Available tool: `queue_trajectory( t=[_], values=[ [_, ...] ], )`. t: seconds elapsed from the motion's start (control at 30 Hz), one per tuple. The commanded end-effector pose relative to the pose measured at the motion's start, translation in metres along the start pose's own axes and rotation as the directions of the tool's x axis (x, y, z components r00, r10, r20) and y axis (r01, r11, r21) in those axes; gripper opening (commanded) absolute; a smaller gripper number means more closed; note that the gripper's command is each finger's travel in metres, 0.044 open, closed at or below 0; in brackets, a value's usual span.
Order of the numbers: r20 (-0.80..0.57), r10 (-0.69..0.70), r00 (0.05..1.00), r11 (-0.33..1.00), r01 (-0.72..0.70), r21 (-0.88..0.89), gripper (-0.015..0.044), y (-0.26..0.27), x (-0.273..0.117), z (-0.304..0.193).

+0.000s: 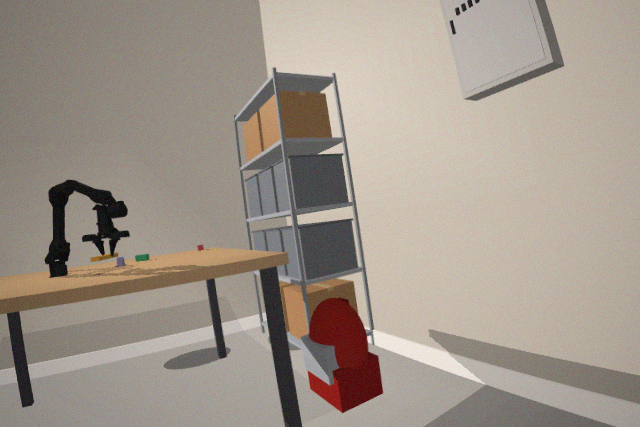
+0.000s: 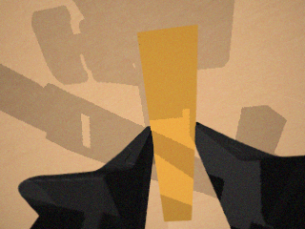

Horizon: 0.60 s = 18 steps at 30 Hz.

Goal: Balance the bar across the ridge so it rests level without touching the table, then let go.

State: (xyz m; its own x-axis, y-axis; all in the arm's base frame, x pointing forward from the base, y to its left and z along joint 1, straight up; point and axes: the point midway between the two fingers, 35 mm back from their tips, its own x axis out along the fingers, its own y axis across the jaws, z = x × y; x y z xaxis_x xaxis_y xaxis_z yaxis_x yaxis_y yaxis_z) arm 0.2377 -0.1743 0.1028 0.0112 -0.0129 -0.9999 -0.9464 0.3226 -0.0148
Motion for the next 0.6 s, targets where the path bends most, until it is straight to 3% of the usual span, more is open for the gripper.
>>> queue_trajectory(
  t=[0.0,0.57],
  values=[
    [0.0,-0.009,1.0,1.0,0.009,-0.004,0.0,-0.001,-0.011,0.0],
    [0.002,-0.01,1.0,1.0,0.01,-0.006,0.0,-0.003,-0.039,0.018]
  ],
)
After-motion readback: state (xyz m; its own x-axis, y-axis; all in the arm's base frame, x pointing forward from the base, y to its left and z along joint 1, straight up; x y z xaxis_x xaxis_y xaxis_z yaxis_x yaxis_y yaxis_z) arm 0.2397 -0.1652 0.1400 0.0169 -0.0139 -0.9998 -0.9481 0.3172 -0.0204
